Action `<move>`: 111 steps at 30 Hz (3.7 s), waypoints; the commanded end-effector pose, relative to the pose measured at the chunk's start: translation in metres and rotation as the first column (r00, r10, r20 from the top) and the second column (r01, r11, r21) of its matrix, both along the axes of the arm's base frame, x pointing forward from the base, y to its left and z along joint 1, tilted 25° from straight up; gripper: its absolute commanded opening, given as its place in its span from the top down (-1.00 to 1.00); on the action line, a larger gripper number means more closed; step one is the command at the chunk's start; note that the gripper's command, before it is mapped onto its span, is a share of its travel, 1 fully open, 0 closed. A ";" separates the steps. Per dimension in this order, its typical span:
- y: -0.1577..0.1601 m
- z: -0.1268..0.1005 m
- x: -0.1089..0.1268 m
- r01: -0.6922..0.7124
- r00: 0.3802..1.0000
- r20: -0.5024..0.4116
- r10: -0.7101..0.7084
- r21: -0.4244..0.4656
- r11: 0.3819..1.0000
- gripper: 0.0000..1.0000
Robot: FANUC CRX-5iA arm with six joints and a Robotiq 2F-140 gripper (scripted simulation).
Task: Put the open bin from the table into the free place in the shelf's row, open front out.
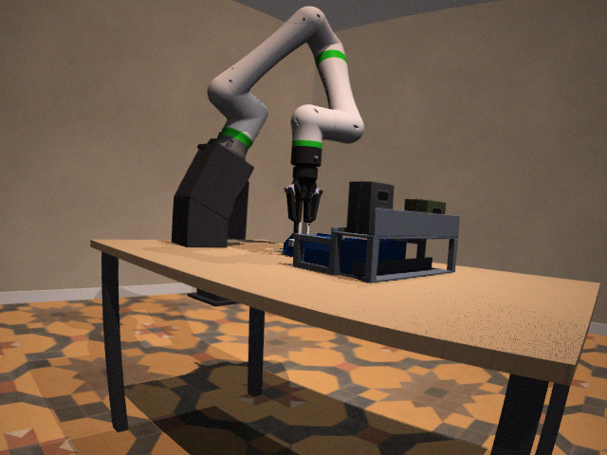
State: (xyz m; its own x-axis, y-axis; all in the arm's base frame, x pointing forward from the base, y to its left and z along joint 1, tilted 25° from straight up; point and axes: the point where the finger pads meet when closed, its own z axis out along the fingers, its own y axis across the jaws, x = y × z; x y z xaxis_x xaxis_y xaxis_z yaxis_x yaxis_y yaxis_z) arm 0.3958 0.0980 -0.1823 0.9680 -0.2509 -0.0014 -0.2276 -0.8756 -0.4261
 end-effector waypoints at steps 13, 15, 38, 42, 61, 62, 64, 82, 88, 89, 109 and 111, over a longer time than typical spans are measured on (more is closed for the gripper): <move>0.000 0.000 0.000 0.000 1.000 0.000 0.000 0.000 1.000 0.69; 0.000 0.000 0.000 0.000 1.000 0.000 0.000 0.000 1.000 0.69; 0.000 0.000 0.000 0.000 1.000 0.000 0.000 0.000 1.000 1.00; 0.000 0.000 0.000 0.000 1.000 0.000 0.000 0.000 1.000 1.00; 0.000 0.000 0.000 0.000 1.000 0.000 0.000 0.000 1.000 1.00; 0.000 0.000 0.000 0.000 1.000 0.000 0.000 0.000 1.000 1.00; 0.000 0.000 0.000 0.000 1.000 0.000 0.000 0.000 1.000 1.00; 0.000 0.000 0.000 0.000 1.000 0.000 0.000 0.000 1.000 1.00; 0.000 0.000 0.000 0.000 1.000 0.000 0.000 0.000 1.000 1.00; 0.000 0.000 0.000 0.000 1.000 0.000 0.000 0.000 1.000 1.00; -0.001 0.002 0.000 0.000 1.000 0.000 0.000 0.000 1.000 1.00; -0.002 0.003 0.000 0.000 1.000 0.000 0.000 0.000 1.000 1.00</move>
State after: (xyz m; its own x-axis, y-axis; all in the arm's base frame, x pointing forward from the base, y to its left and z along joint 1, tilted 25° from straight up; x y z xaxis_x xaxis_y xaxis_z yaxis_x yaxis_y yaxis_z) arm 0.3956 0.0971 -0.1804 0.9680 -0.2509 -0.0013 -0.2275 -0.8756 -0.4261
